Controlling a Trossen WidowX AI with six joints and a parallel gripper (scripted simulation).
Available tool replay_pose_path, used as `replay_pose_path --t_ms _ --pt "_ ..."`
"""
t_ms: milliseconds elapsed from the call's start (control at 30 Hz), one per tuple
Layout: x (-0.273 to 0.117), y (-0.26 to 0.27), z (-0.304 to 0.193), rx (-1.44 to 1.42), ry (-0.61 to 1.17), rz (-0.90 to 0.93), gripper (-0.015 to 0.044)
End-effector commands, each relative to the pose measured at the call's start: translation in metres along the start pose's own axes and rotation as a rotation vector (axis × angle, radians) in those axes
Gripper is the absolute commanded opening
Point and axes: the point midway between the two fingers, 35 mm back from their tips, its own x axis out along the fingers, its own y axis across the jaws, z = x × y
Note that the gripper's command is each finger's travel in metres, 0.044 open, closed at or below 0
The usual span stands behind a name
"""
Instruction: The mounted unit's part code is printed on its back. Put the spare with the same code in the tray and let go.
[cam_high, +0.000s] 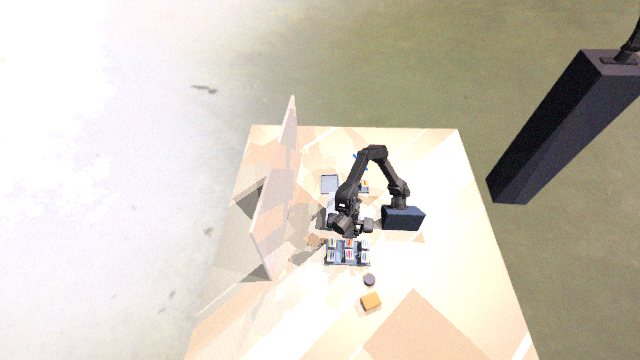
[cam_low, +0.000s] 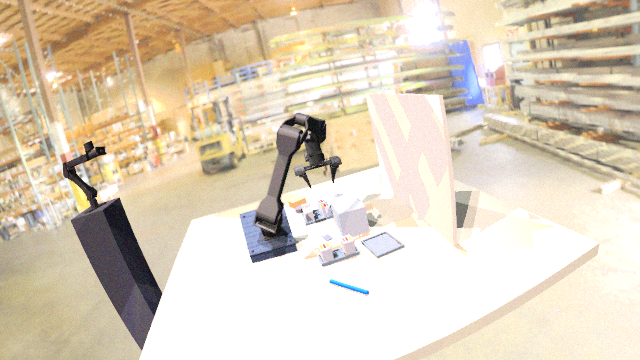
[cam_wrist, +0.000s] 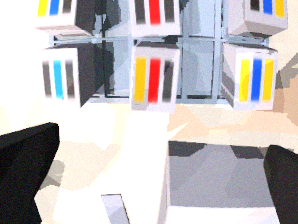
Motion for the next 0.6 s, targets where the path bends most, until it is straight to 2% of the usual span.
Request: replay_pose_path --t_ms 0,133,167,567 --pt "0.004 0.003 0.001 -0.025 -0.002 0.005 0.0414" --pt "0.032 0.006 0.003 -0.024 -0.001 0.005 0.0309" --pt "0.039 0.007 0.004 -0.024 -0.001 0.005 0.03" --pt "0.043 0.007 0.004 -0.024 -0.001 0.005 0.03"
